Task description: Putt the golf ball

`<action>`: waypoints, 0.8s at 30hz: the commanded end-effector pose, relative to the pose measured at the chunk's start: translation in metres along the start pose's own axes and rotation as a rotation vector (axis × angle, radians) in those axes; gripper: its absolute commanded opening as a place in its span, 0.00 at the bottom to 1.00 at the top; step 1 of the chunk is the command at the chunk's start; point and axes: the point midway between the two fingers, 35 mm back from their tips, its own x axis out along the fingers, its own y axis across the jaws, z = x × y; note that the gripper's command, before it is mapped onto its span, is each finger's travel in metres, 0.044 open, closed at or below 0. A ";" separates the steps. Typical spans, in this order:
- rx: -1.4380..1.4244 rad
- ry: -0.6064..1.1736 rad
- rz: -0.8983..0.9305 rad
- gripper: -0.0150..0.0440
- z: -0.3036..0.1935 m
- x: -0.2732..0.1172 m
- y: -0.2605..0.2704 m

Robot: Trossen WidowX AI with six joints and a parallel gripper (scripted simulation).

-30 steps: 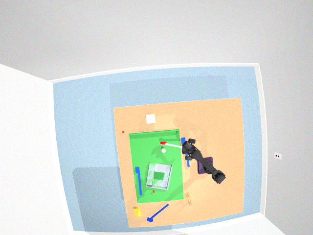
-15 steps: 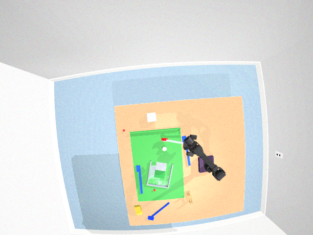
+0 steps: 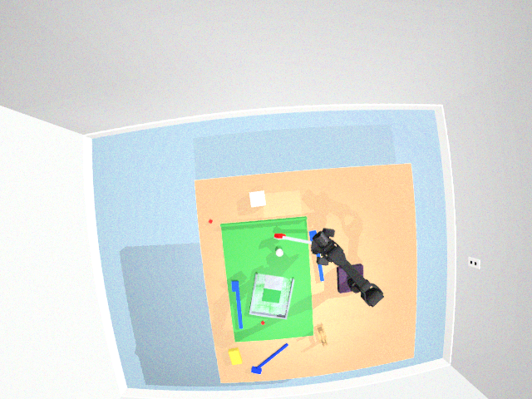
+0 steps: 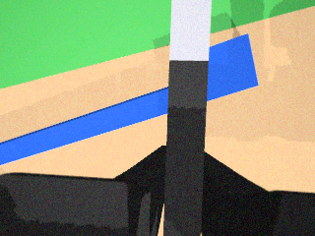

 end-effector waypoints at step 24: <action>-0.011 -0.007 0.007 0.25 -0.001 -0.048 0.130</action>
